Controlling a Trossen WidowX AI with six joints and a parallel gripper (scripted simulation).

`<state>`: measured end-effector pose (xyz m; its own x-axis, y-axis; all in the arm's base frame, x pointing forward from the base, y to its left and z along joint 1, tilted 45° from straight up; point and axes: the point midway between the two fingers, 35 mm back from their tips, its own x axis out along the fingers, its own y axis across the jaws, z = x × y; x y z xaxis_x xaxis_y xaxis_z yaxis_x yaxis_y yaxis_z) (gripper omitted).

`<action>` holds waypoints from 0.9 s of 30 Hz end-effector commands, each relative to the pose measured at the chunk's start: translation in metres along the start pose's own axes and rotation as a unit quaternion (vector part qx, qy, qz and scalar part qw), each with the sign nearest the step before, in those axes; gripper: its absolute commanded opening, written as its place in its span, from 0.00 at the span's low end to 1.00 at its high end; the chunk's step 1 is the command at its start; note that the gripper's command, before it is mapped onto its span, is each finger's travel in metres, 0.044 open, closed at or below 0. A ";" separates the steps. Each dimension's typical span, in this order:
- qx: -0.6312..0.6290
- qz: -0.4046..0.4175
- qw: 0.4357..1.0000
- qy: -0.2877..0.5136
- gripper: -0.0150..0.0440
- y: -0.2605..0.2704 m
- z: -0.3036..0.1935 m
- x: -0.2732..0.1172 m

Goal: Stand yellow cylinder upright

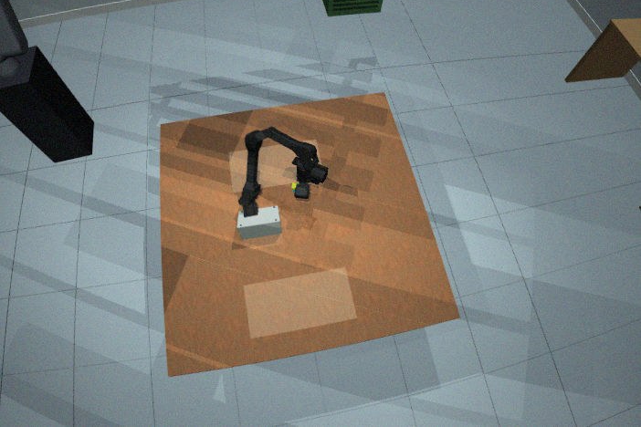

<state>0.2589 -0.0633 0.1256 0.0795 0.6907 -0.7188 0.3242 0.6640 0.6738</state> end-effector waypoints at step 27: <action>0.037 -0.004 0.999 0.004 0.43 0.060 -0.040 0.005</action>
<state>0.2441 -0.0108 0.1694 0.0739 0.7025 -0.7079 0.3961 0.6307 0.6673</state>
